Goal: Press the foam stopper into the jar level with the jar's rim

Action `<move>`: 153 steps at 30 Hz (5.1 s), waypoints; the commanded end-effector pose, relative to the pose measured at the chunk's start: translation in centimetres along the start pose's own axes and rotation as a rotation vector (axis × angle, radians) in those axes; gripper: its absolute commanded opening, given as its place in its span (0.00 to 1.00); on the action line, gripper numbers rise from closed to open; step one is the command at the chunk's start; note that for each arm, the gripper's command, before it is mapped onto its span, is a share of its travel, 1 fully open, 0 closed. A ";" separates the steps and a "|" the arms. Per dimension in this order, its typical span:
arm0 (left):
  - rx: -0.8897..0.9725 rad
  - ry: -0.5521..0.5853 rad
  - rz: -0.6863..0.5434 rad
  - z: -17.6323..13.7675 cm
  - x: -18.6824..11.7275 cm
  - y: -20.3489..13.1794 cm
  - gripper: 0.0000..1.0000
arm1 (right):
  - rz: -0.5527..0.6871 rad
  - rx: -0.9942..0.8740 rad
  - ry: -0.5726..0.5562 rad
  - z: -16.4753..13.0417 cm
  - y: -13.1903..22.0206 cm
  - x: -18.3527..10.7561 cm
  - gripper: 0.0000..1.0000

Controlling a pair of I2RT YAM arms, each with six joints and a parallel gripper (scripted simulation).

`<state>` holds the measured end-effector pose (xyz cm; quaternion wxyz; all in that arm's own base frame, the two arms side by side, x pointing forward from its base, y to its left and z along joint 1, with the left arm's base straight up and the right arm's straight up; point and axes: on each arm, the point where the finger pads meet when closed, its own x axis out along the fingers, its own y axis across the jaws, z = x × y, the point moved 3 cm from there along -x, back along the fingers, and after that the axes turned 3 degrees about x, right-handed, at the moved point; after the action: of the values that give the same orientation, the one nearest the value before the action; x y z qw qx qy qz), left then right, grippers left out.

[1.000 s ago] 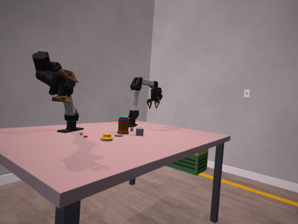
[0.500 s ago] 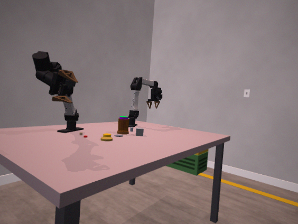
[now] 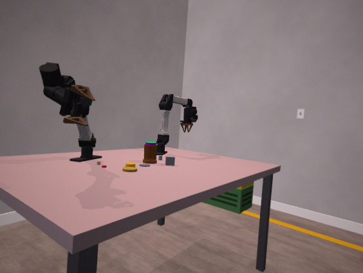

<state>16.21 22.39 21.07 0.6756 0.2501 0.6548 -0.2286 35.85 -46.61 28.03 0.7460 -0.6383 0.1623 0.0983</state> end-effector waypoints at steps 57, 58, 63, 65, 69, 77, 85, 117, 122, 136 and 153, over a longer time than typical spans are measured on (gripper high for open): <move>-0.255 -0.245 0.567 11.5 -4.0 5.4 0.00 | 0.533 1.424 -0.232 23.6 1.7 8.4 0.98; -0.260 -0.258 0.577 11.9 -4.2 5.4 0.00 | 0.548 1.451 -0.230 24.2 1.5 8.4 0.98; -0.277 -0.299 0.607 12.9 -4.7 5.5 0.00 | 0.612 1.547 -0.214 26.0 1.9 8.6 0.98; -0.286 -0.323 0.622 13.5 -5.0 5.5 0.00 | 0.668 1.621 -0.192 27.2 2.8 8.8 0.98; -0.306 -0.387 0.656 14.9 -5.8 5.4 0.00 | 0.760 1.747 -0.151 29.6 3.5 8.8 0.98; -0.352 -0.531 0.715 17.6 -7.6 5.0 0.00 | 0.976 2.008 -0.003 34.5 6.1 8.6 0.98; -0.389 -0.658 0.744 19.8 -9.2 4.4 0.00 | 1.131 2.204 0.164 38.2 7.5 7.8 0.98; -0.529 -1.374 0.632 27.9 -17.9 -2.8 0.00 | 1.503 2.690 1.667 53.7 15.1 -0.4 0.98; -0.542 -1.483 0.570 28.7 -19.2 -4.5 0.00 | 1.444 2.672 1.964 55.4 16.4 -2.1 0.98; -0.516 -1.486 0.579 28.9 -20.0 -4.6 0.00 | 1.421 2.621 2.031 55.6 18.8 -1.5 0.98; -0.518 -1.478 0.574 29.0 -19.8 -4.6 0.00 | 1.435 2.601 2.029 55.4 21.0 -0.8 0.98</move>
<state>34.90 -0.09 40.21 0.9996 0.0270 -0.0035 0.0014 34.10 11.25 17.95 -0.1569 -0.6844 -0.6853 0.1933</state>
